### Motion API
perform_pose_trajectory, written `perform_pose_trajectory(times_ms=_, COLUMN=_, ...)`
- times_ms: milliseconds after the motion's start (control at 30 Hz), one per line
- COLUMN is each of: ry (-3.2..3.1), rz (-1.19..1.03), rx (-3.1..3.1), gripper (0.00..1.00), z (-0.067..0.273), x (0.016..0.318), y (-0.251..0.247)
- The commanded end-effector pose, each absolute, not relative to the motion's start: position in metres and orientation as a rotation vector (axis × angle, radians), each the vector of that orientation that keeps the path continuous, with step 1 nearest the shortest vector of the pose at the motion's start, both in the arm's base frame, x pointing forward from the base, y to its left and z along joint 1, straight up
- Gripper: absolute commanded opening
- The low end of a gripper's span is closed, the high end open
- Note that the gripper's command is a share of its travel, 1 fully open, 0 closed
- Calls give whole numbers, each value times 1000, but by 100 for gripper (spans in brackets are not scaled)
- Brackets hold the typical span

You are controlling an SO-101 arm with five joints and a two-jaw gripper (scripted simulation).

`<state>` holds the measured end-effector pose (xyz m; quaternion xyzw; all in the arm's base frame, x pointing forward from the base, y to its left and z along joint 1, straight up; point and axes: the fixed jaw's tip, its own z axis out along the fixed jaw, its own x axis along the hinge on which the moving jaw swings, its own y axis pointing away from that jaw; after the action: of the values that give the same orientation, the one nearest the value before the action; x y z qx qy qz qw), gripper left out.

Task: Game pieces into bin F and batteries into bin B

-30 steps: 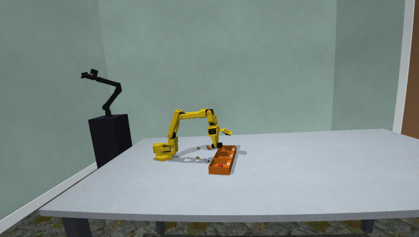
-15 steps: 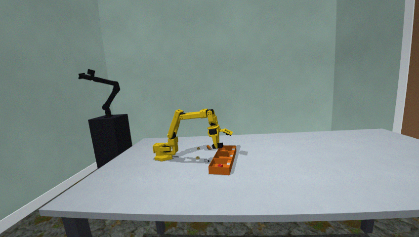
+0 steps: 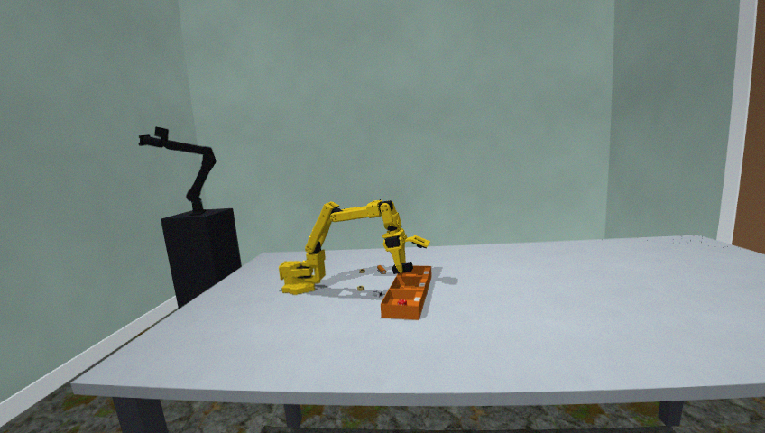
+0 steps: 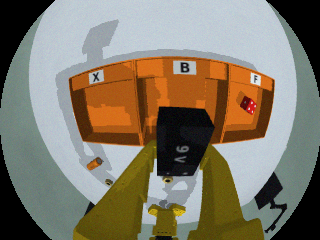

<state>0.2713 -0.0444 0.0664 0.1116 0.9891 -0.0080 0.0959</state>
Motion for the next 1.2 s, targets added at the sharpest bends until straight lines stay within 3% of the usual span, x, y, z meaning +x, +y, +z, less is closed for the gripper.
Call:
perform_pose_trajectory(times_ms=0, ry=2845, rz=-36, rx=331, gripper=0, z=81, x=282, y=-51)
perform_pose_trajectory(times_ms=1167, ry=2797, rz=-50, rx=339, gripper=0, z=91, x=286, y=-59)
